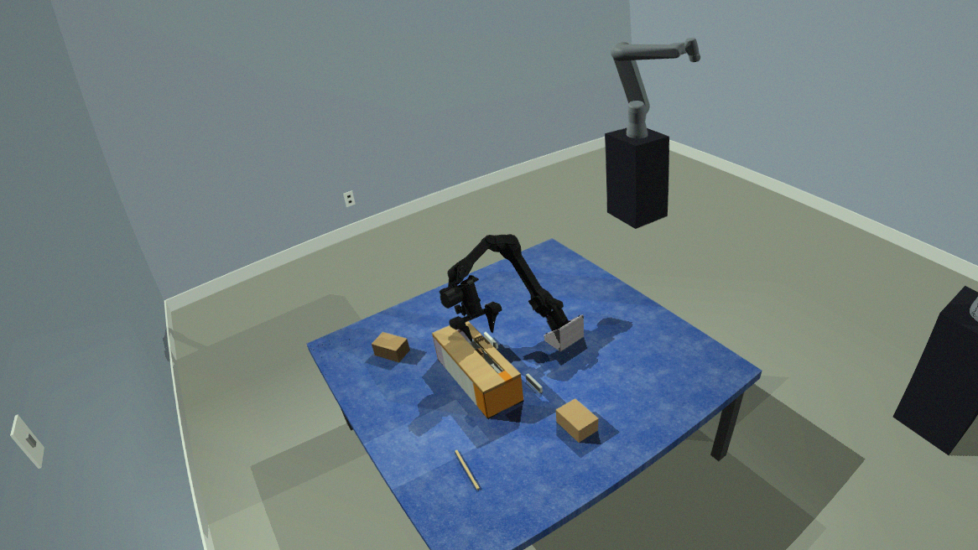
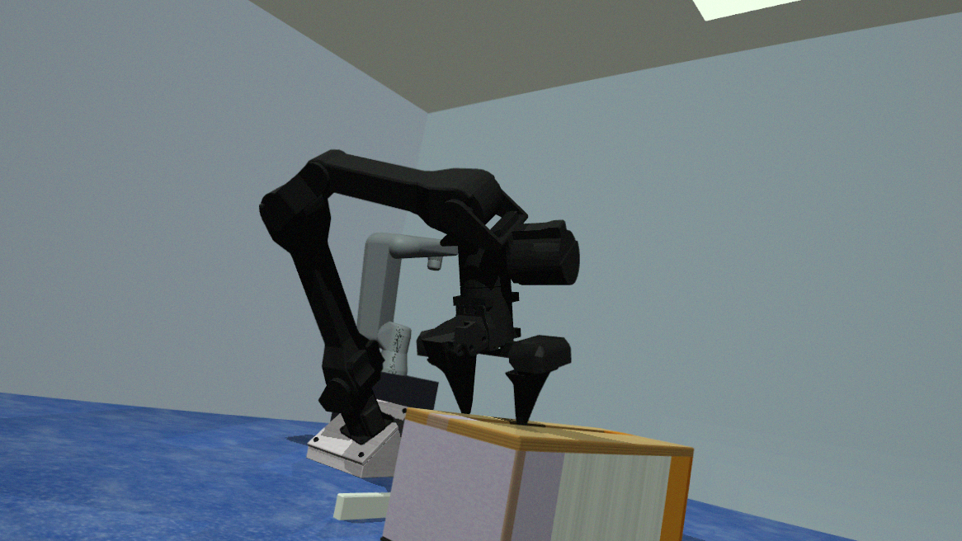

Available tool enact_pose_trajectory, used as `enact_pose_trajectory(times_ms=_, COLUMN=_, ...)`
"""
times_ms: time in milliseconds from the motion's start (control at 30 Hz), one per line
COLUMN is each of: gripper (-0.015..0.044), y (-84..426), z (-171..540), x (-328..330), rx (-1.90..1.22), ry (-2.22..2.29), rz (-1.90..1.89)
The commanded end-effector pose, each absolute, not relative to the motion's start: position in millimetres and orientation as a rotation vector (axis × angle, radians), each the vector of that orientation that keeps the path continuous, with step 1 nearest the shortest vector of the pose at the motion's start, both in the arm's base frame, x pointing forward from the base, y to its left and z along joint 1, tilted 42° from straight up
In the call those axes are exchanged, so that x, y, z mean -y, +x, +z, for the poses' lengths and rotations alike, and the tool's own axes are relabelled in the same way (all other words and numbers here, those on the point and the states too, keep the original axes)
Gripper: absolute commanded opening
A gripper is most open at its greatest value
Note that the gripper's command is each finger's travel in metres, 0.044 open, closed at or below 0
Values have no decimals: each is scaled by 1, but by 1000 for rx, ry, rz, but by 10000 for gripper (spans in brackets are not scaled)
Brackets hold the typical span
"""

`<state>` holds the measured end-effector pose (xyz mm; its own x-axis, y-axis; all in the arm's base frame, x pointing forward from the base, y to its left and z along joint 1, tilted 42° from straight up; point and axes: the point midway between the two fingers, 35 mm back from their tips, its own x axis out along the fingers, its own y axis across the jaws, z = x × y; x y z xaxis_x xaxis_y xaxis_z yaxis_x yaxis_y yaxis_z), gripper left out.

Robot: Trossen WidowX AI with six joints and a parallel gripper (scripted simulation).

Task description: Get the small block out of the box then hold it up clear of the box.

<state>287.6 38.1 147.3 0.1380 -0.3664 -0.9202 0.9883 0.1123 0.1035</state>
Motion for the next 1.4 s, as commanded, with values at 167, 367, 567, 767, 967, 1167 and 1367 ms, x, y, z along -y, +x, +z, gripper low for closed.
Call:
enact_pose_trajectory(times_ms=167, gripper=400, y=286, z=135, x=-27, rx=-887, ry=915, rz=-1215)
enact_pose_trajectory(times_ms=367, gripper=400, y=287, z=128, x=-21, rx=-886, ry=914, rz=-1215)
enact_pose_trajectory(times_ms=567, gripper=400, y=287, z=121, x=-14, rx=-885, ry=914, rz=-1215)
enact_pose_trajectory(times_ms=767, gripper=400, y=288, z=121, x=-14, rx=-879, ry=918, rz=-1212)
enact_pose_trajectory(times_ms=967, gripper=400, y=288, z=112, x=-23, rx=-880, ry=918, rz=-1212)
enact_pose_trajectory(times_ms=1167, gripper=400, y=287, z=102, x=-34, rx=-881, ry=918, rz=-1212)
enact_pose_trajectory(times_ms=1367, gripper=400, y=287, z=92, x=-45, rx=-882, ry=919, rz=-1212)
